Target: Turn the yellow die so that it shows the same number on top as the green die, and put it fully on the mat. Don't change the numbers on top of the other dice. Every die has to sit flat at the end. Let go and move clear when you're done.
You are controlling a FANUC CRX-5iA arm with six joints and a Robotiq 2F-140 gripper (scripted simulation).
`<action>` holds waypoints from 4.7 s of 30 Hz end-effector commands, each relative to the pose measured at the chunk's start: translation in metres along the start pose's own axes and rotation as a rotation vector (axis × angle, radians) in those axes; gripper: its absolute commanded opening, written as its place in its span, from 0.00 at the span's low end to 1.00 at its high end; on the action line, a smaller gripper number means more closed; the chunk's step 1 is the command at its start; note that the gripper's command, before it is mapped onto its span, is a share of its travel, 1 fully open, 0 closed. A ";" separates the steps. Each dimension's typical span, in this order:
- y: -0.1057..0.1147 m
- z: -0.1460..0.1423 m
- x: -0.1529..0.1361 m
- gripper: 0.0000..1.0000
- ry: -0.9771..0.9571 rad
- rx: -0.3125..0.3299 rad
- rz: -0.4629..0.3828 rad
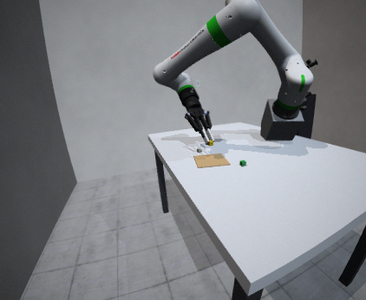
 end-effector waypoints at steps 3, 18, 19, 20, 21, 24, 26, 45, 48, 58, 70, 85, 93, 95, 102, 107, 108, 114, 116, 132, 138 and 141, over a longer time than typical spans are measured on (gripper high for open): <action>-0.002 0.000 0.002 0.09 0.000 0.000 0.000; -0.014 0.002 0.014 0.09 0.000 0.000 0.000; -0.015 0.002 0.015 0.09 0.000 0.000 0.000; -0.016 0.002 0.016 0.09 0.000 0.000 0.000; -0.017 0.003 0.017 0.09 0.000 0.000 0.000; -0.019 0.003 0.019 0.09 0.000 0.000 0.000; -0.021 0.003 0.021 0.09 0.000 0.000 0.000; -0.039 0.006 0.039 0.09 0.000 0.000 0.000; -0.041 0.006 0.041 0.09 0.000 0.000 0.000; -0.044 0.007 0.044 0.09 0.000 0.000 0.000; -0.044 0.007 0.044 0.09 0.000 0.000 0.000; -0.044 0.007 0.044 0.09 0.000 0.000 0.000; -0.044 0.007 0.044 0.09 0.000 0.000 0.000; -0.044 0.007 0.044 0.09 0.000 0.000 0.000; -0.044 0.007 0.044 0.09 0.000 0.000 0.000; -0.045 0.007 0.045 0.09 0.000 0.000 0.000; -0.045 0.007 0.045 0.09 0.000 0.000 0.000; -0.047 0.007 0.046 0.09 0.000 0.000 0.000; -0.047 0.007 0.047 0.09 0.000 0.000 0.000; -0.048 0.007 0.048 0.09 0.000 0.000 0.000; -0.048 0.007 0.048 0.09 0.000 0.000 0.000; -0.048 0.007 0.048 0.09 0.000 0.000 0.000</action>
Point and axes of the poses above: the point where the finger pads meet when closed, its own y axis back along the fingers, its own z axis across the jaws, x = y × z, the point moved 2 cm from there along y, back along the fingers, and after that the axes turned 9 degrees about y, right-handed, at the moved point
